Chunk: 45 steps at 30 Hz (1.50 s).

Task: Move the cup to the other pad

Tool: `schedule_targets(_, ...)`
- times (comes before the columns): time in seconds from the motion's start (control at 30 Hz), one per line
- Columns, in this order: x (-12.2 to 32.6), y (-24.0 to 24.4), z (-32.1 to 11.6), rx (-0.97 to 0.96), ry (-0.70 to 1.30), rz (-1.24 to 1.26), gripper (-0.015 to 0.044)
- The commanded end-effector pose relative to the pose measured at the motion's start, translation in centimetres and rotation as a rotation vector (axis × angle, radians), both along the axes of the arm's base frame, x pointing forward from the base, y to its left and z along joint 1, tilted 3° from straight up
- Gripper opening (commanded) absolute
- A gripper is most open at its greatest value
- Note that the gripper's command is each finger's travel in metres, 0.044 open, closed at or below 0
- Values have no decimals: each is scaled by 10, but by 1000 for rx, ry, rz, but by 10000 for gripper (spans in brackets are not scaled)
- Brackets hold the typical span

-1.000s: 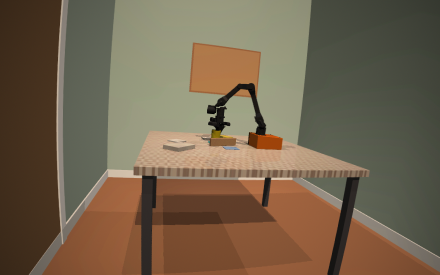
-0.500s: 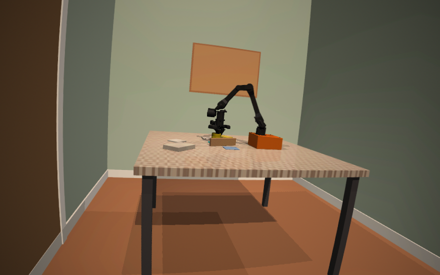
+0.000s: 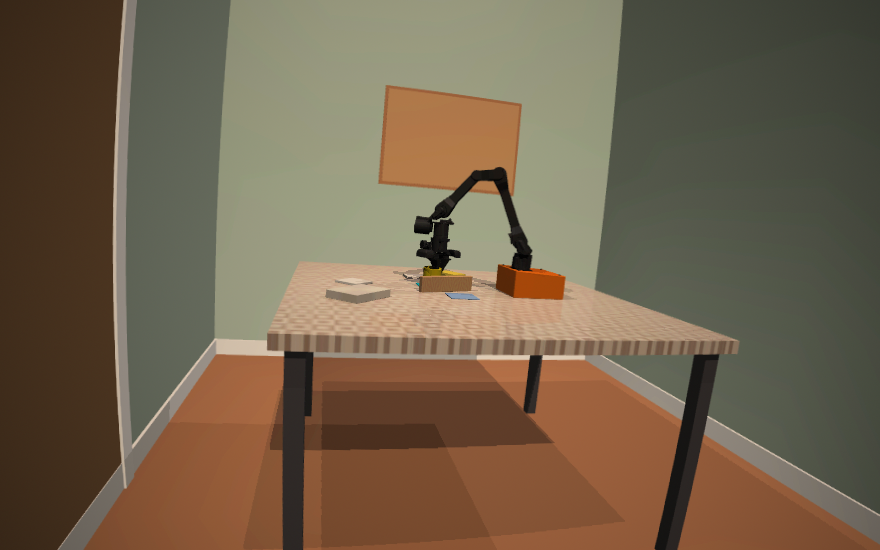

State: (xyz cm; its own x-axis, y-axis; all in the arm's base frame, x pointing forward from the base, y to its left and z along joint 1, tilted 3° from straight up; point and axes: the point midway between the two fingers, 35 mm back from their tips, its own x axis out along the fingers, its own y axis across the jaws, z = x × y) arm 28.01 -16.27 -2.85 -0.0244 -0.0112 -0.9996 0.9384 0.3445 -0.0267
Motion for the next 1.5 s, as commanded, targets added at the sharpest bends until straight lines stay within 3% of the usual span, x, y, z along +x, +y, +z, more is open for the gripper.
schedule_targets(0.0, 0, 0, 0, 0, 0, 0, 147)
schedule_targets(1.3, 0, 2, 52, -2, 4, 4, 147)
schedule_targets(1.47, 0, 2, 48, 3, 5, 6, 278)
